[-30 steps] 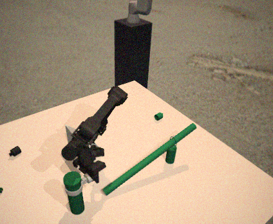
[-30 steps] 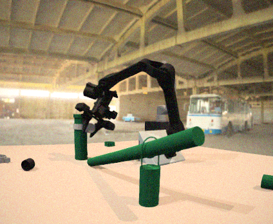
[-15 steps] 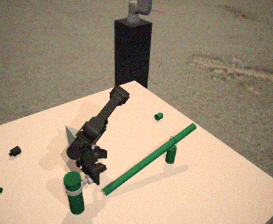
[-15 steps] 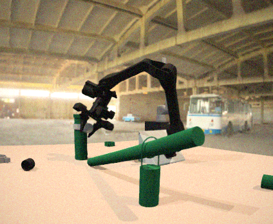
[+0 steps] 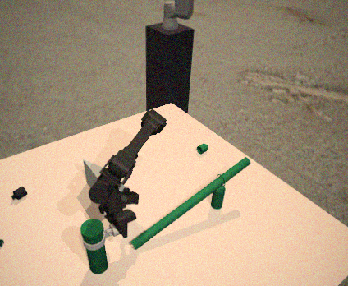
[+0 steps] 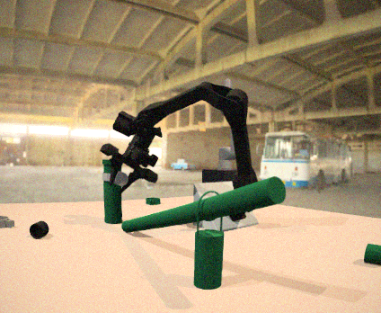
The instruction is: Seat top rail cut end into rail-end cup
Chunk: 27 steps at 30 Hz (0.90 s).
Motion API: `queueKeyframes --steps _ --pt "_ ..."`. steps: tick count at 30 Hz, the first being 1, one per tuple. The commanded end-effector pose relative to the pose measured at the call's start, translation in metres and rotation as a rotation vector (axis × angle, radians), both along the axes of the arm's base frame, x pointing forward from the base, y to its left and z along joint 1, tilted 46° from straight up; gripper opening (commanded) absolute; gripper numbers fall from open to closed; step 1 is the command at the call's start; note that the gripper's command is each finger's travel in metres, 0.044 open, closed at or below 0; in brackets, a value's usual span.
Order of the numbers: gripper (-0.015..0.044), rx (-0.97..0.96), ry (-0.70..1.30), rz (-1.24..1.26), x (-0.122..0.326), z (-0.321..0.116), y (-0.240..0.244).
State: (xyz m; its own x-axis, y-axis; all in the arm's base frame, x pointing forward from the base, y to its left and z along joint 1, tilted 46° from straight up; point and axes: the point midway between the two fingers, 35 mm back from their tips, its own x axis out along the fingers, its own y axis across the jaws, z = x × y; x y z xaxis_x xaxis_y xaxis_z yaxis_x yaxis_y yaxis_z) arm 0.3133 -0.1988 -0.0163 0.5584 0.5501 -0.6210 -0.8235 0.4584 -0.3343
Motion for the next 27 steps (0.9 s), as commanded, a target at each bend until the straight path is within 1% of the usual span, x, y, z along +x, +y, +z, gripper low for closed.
queueKeyframes --steps 1,16,27 --pt "0.0 -0.004 -0.014 0.012 -0.0014 0.0003 -0.0002" --pt "0.0 -0.002 -0.013 0.013 -0.0017 0.0002 0.0002" --pt "0.0289 -0.002 -0.013 0.013 -0.0016 0.003 0.0"
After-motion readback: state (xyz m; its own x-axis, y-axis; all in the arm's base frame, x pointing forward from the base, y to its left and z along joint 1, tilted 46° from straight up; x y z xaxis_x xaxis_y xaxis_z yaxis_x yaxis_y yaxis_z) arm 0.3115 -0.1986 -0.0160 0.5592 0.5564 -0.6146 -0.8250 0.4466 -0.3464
